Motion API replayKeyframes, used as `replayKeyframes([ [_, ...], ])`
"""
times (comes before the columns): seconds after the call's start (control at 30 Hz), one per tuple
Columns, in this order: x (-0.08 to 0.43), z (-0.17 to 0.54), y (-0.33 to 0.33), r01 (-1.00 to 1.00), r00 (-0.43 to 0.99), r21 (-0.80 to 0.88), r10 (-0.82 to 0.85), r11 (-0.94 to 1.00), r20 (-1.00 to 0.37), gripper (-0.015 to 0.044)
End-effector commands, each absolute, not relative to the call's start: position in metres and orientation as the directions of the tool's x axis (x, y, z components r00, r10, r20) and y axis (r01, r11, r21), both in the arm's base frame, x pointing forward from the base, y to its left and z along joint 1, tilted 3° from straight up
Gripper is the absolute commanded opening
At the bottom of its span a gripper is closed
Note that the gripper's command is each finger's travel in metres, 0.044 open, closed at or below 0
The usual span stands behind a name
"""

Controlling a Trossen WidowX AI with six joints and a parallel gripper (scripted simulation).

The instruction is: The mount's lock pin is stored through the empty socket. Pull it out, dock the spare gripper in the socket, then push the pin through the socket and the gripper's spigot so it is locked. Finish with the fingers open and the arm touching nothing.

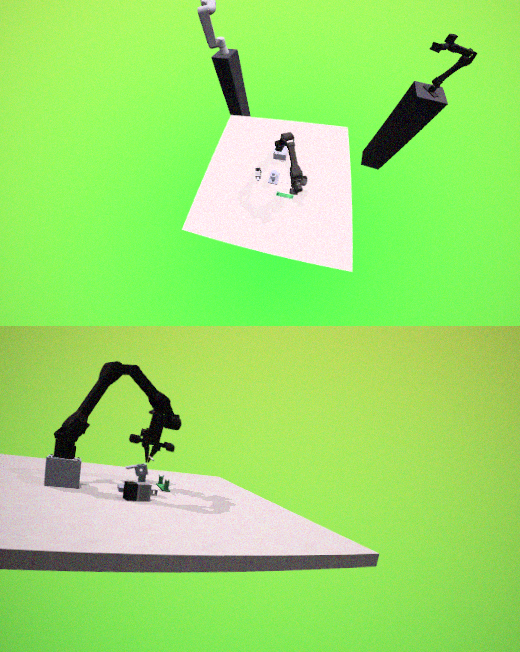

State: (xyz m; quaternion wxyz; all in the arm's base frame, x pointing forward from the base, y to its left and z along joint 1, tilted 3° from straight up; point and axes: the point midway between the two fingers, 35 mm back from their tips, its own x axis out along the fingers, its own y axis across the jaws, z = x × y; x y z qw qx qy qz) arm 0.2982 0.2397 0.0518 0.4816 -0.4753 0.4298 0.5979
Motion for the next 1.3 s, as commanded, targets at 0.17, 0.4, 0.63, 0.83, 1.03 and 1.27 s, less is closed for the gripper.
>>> replayKeyframes([
  [0.17,0.321,0.058,0.256,-0.985,-0.080,0.051,0.170,-0.167,-0.982,0.0000],
  [0.4,0.336,0.059,0.266,-0.985,-0.078,0.050,0.168,-0.165,-0.983,0.0000],
  [0.63,0.350,0.060,0.276,-0.986,-0.077,0.050,0.165,-0.162,-0.983,0.0000],
  [0.83,0.357,0.059,0.280,-0.986,-0.076,0.050,0.164,-0.161,-0.984,0.0000],
  [1.03,0.357,0.052,0.281,-0.985,-0.079,0.052,0.165,-0.162,-0.983,0.0000],
  [1.27,0.357,0.041,0.281,-0.985,-0.082,0.055,0.165,-0.163,-0.983,0.0000],
])
